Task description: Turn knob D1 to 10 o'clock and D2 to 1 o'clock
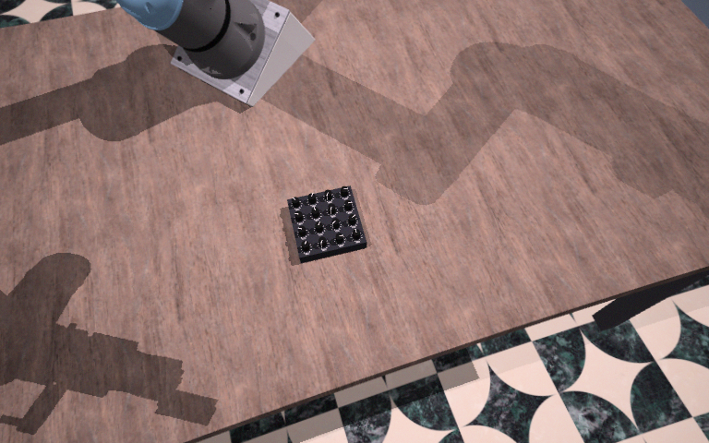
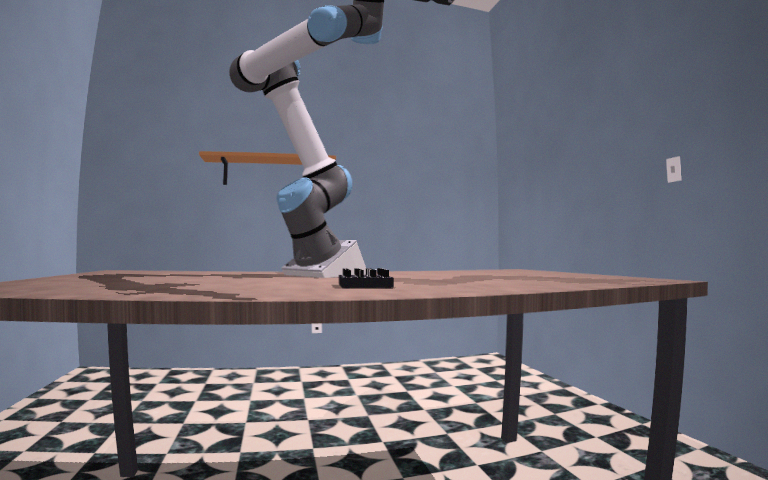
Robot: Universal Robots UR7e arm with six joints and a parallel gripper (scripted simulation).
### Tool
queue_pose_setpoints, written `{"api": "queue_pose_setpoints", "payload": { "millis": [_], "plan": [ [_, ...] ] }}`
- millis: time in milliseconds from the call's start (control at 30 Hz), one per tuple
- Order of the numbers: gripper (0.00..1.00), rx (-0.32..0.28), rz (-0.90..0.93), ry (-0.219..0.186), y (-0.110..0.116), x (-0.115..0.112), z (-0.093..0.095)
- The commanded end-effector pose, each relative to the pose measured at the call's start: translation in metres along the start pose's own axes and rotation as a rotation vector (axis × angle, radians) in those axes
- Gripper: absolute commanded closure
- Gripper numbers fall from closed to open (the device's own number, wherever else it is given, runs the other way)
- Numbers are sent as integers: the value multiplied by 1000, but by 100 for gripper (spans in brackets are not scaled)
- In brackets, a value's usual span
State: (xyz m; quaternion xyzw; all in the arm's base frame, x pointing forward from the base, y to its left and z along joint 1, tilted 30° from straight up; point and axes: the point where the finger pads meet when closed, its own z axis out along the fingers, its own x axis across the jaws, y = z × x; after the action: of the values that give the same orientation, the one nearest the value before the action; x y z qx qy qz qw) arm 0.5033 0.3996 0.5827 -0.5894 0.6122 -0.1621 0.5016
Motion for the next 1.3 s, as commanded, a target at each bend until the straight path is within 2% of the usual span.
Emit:
{"api": "queue_pose_setpoints", "payload": {
  "millis": [0,33,100,333,533,600,667,833,1033,1100,1167,1267],
  "plan": [
    [0,-21,-5,72,17,39,15],
    [0,-21,-5,72,17,39,15],
    [0,-50,-10,149,37,79,29],
    [0,-116,-22,306,80,161,47],
    [0,-185,-32,443,124,235,52],
    [0,-185,-32,443,124,235,52],
    [0,-222,-38,510,147,271,51],
    [0,-288,-47,617,187,327,43],
    [0,-379,-58,743,240,391,25],
    [0,-412,-62,783,258,411,16],
    [0,-412,-62,783,258,411,16],
    [0,-460,-67,840,284,438,3]
  ]
}}
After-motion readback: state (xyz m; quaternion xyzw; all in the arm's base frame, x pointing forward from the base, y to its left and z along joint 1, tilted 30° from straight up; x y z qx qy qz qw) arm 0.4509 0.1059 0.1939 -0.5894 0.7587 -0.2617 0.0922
